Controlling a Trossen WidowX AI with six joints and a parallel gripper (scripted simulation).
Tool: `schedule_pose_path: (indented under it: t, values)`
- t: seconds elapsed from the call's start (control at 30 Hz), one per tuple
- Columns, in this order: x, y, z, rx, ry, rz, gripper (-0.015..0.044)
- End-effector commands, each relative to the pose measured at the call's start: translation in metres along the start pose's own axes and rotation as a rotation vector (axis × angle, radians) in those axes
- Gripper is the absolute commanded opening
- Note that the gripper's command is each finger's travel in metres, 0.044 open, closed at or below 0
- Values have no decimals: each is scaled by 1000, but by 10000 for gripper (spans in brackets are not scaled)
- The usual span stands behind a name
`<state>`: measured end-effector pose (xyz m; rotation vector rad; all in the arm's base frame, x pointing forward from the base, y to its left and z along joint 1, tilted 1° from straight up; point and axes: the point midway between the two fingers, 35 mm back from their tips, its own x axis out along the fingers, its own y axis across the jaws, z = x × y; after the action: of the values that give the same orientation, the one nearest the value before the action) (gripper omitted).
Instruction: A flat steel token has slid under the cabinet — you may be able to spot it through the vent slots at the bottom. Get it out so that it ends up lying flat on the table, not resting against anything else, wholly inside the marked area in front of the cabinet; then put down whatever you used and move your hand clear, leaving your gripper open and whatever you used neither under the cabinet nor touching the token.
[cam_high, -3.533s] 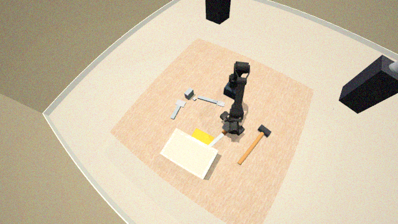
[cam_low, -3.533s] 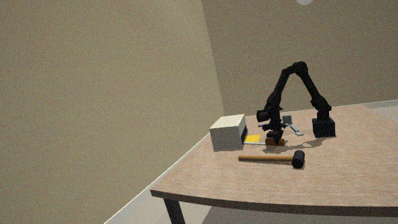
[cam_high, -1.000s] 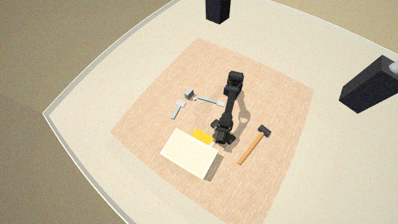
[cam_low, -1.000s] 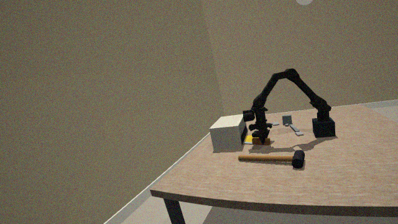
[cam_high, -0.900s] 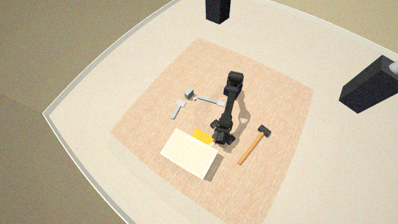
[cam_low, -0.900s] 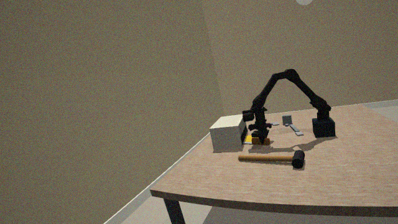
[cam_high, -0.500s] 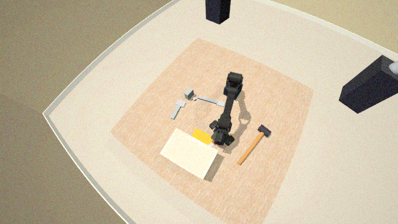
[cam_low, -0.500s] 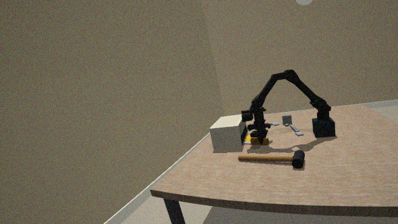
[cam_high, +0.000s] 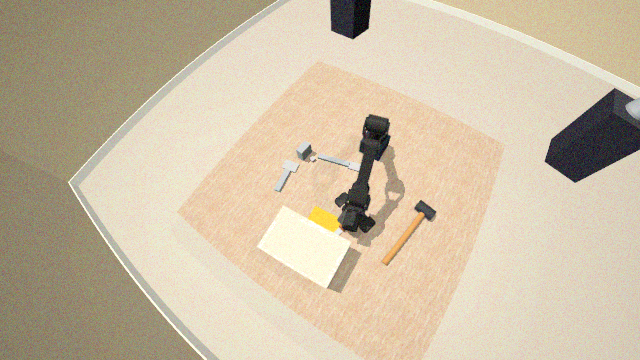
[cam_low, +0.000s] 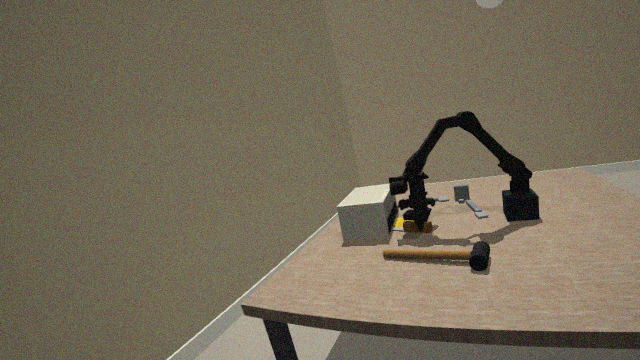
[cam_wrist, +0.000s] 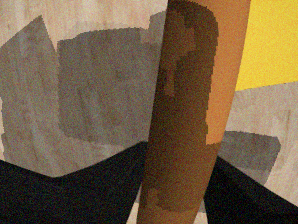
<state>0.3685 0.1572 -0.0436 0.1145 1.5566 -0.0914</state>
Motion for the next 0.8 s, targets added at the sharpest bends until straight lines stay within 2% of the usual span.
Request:
schedule_pose_path:
  t: [0.0, 0.77]
  values:
    - [1, -8, -1, 7, 5, -5, 0]
    - [1, -32, -1, 7, 5, -7, 0]
